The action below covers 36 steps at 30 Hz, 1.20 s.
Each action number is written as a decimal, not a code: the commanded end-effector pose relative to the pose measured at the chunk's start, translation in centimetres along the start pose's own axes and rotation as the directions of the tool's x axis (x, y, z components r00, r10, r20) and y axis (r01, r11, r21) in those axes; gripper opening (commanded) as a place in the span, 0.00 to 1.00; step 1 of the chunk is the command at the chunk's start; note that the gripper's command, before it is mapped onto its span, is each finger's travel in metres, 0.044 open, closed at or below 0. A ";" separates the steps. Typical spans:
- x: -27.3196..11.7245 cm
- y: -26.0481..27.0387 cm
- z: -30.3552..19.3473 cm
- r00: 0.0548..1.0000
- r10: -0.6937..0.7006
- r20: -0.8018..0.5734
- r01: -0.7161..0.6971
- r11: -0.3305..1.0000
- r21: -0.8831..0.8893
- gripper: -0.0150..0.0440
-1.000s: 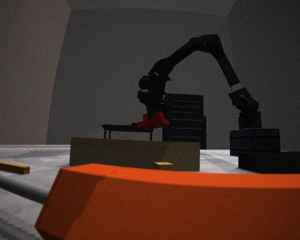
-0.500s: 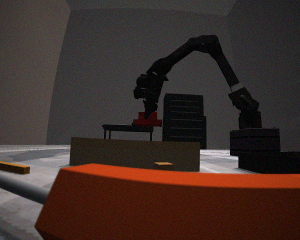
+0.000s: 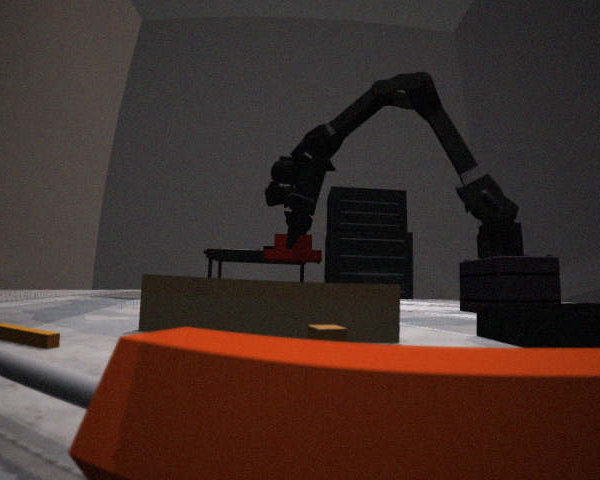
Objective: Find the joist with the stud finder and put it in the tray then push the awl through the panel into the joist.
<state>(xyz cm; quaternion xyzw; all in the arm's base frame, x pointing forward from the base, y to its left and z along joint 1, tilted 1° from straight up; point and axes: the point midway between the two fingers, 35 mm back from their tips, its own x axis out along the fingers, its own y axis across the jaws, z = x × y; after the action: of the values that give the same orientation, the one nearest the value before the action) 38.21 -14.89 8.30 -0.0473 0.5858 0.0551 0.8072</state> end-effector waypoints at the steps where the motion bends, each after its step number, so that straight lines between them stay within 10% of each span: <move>1: 0.5 0.0 0.1 1.000 -0.002 0.012 0.002 1.000 -0.008 0.25; 36: 5.1 1.4 -1.3 1.000 -0.001 0.013 0.001 1.000 -0.011 0.25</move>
<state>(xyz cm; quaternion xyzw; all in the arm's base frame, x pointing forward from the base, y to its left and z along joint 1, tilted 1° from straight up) 38.37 -14.50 3.10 -0.0526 0.5811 0.0561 0.8102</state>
